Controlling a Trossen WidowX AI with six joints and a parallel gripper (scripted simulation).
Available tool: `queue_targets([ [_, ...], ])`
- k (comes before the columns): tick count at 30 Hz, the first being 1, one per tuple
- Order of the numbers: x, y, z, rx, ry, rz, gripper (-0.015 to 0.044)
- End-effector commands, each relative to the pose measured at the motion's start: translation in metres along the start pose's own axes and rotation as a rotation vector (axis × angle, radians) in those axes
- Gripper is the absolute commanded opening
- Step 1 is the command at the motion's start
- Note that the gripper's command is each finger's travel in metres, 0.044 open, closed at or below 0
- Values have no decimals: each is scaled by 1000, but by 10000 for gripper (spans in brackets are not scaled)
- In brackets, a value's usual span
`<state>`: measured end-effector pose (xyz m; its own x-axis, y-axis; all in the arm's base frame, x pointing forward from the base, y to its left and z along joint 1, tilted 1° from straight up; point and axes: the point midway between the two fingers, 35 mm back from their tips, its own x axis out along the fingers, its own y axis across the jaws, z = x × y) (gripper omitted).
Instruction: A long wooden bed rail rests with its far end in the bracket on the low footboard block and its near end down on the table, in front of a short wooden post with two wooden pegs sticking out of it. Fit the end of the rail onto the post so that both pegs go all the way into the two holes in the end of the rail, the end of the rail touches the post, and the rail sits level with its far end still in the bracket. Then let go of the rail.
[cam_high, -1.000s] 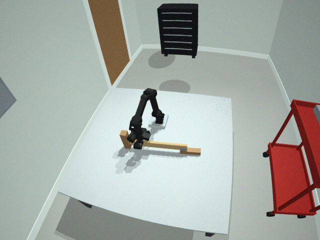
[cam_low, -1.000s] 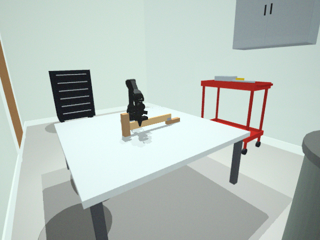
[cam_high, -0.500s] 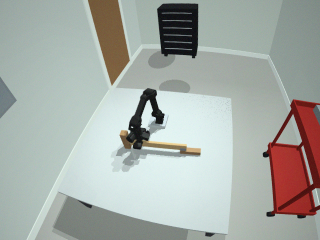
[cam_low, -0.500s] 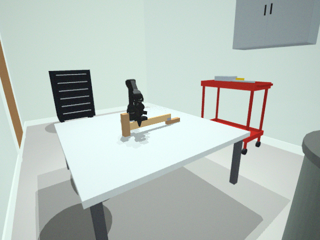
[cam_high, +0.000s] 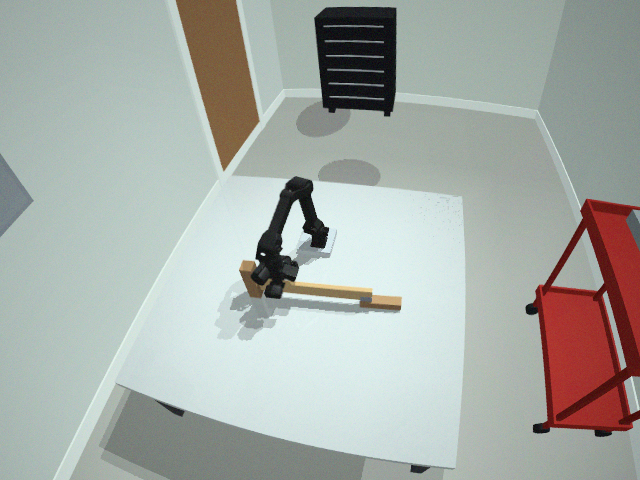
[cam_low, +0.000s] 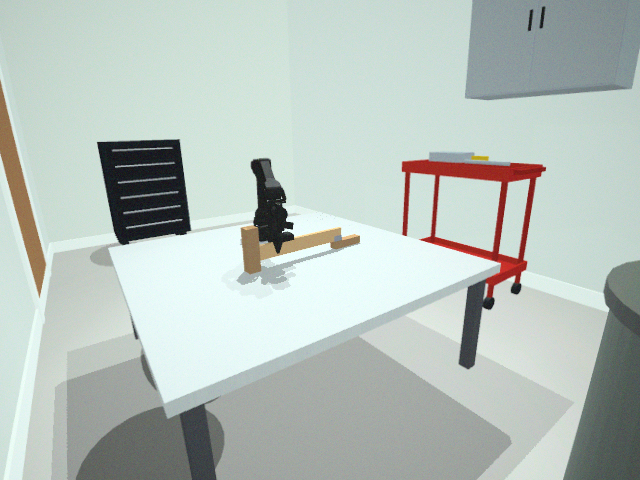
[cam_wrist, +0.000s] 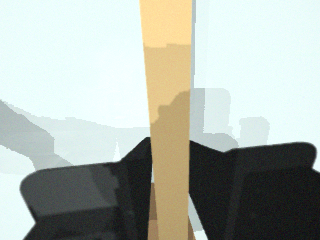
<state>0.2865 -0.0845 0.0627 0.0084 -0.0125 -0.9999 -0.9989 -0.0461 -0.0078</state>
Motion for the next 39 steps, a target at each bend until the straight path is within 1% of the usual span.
queue_targets([
  [1, -3, -2, -3, -3, 3, -8, 0],
  [14, -2, -2, -7, -3, 4, -8, 0],
  [31, 0, 0, -4, 0, 0, 0, 440],
  [37, 0, 0, -4, 0, 0, 0, 440],
  [39, -7, -1, 2, -1, 0, -2, 440],
])
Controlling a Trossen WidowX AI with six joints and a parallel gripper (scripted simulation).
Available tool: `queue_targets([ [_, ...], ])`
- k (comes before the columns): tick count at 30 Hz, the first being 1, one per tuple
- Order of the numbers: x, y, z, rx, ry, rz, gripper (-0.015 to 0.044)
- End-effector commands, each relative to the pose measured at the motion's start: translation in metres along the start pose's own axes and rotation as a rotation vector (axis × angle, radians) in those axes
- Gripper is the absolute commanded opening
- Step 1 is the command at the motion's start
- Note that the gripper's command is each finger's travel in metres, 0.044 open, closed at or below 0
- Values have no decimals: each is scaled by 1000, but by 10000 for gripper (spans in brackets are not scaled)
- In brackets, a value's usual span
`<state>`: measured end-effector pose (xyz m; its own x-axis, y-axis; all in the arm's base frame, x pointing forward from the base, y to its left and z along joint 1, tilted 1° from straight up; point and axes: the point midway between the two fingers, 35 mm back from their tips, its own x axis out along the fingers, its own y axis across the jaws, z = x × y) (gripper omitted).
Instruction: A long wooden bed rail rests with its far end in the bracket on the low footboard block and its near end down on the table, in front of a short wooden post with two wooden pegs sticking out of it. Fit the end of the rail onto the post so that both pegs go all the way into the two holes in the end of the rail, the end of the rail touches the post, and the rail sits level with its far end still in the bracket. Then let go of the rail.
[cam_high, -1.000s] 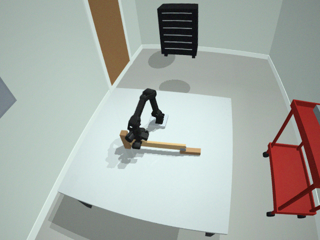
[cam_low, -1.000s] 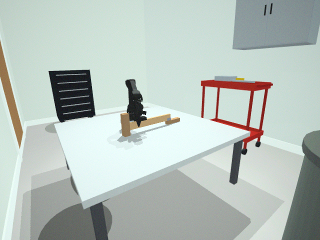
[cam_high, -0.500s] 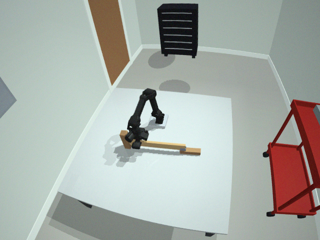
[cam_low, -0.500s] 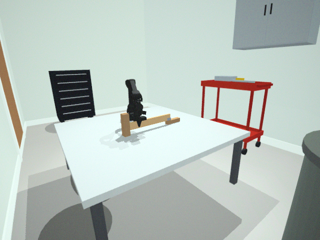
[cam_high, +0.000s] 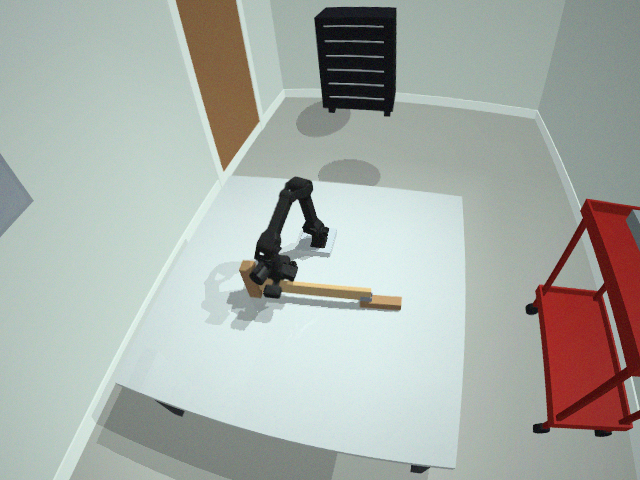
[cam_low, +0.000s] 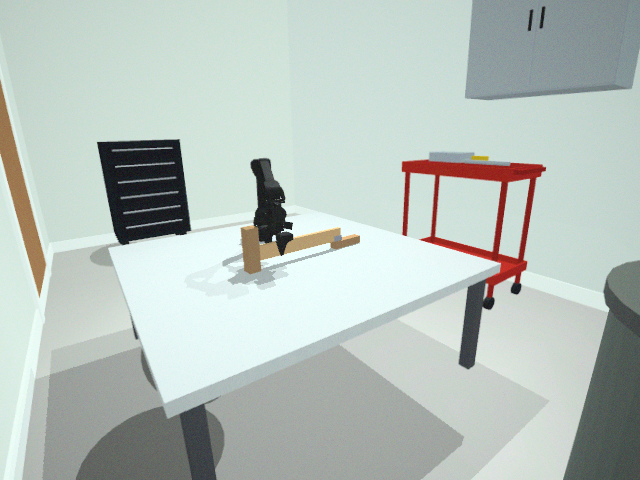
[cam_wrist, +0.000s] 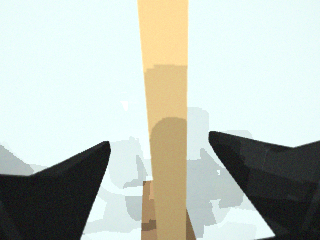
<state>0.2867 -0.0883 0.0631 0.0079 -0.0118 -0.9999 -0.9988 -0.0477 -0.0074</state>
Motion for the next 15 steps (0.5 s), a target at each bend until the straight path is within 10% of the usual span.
queue_targets([
  [1, -15, -1, 15, 0, 1, -5, 440],
  [15, -30, 0, 30, -2, 1, -9, 440],
])
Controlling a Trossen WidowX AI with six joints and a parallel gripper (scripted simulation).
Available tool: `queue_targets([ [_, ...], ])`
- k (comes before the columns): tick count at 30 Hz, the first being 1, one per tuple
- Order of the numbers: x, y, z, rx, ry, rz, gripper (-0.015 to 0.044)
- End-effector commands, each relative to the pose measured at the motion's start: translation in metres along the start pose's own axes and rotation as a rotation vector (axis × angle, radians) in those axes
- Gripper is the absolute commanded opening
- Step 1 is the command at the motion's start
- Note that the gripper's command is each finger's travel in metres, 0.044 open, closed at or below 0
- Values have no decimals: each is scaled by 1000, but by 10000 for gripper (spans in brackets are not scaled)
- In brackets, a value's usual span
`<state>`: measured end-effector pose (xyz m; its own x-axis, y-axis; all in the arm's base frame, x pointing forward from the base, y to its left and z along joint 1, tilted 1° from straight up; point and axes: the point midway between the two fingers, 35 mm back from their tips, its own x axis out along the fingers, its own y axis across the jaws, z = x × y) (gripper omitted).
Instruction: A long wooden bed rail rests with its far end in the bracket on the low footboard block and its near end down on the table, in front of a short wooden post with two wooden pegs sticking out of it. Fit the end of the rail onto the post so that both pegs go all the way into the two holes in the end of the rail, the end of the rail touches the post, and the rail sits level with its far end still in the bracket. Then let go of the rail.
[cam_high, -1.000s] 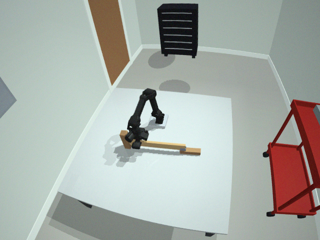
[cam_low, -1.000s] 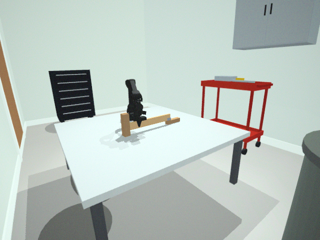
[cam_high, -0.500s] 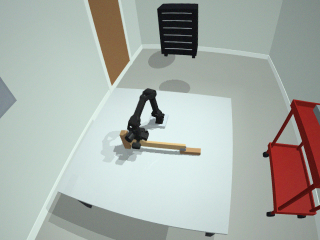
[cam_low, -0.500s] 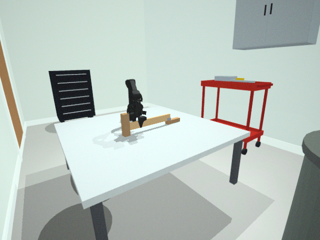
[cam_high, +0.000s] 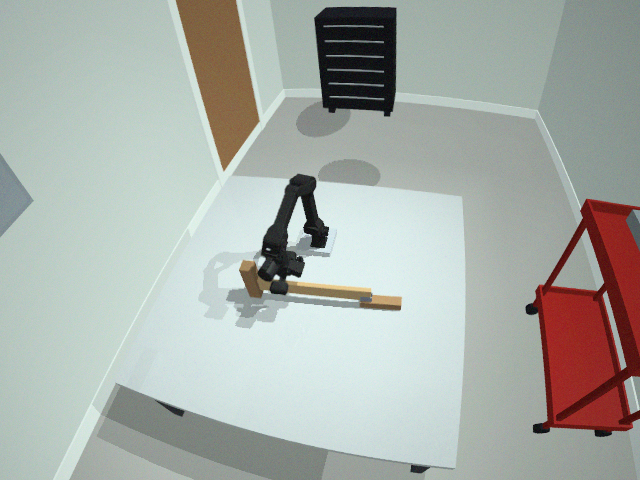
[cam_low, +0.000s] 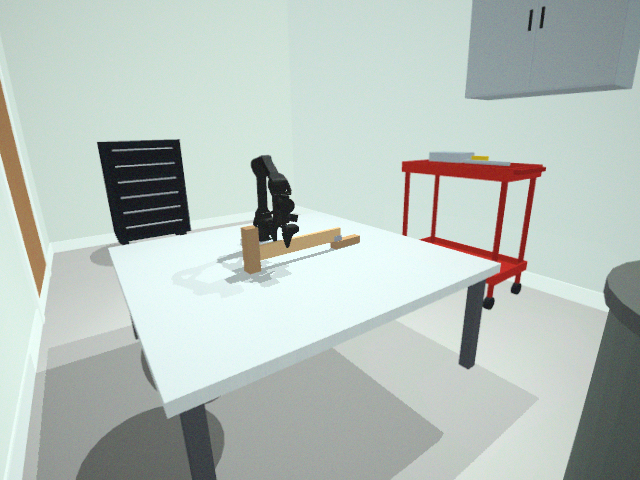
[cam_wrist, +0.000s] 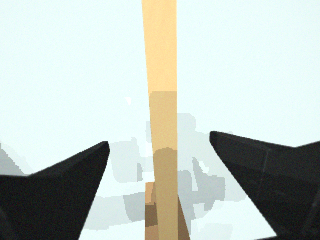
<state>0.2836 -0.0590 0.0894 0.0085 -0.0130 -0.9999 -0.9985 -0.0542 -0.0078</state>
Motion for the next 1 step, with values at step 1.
queue_targets([
  [1, -3, -1, 1, 5, 0, -8, 440],
])
